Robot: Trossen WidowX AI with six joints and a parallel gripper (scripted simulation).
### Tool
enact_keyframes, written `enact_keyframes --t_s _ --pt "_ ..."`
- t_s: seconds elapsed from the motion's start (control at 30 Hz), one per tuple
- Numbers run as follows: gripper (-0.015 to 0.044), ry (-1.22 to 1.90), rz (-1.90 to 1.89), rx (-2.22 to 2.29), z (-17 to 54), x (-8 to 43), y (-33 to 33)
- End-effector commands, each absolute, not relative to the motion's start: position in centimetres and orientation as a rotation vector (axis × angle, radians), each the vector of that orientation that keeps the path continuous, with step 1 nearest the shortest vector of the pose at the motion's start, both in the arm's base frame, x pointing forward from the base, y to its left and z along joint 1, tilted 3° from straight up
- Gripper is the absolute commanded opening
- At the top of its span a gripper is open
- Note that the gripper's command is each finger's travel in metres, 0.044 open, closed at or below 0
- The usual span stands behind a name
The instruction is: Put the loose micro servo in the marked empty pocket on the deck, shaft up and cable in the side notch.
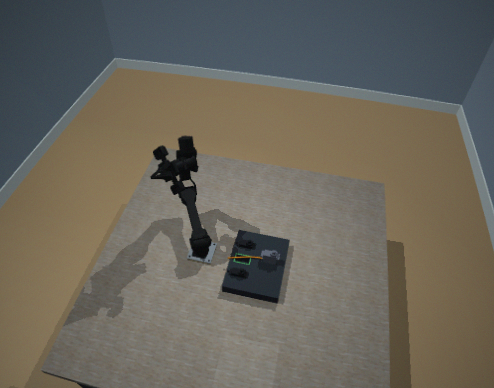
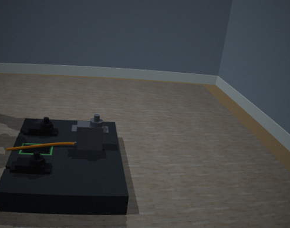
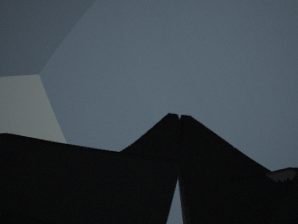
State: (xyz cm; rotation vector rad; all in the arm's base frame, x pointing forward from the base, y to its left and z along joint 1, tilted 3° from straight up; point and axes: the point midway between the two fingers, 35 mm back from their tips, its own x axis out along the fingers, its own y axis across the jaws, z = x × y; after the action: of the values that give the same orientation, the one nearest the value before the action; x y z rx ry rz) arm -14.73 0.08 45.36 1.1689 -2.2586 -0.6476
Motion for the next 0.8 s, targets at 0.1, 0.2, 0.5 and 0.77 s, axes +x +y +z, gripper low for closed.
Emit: enact_keyframes --t_s 0.1,0.2,0.5,0.77 --pt "0.0000 -2.028 -0.857 1.205 45.5 -12.2 -3.6" --pt "0.0000 -1.927 -0.935 1.212 45.5 -11.0 -5.0" --pt "0.0000 -1.610 -1.127 1.210 44.9 -7.5 -8.8" --pt "0.0000 -1.312 -1.246 1.189 43.8 -4.0 -11.8"
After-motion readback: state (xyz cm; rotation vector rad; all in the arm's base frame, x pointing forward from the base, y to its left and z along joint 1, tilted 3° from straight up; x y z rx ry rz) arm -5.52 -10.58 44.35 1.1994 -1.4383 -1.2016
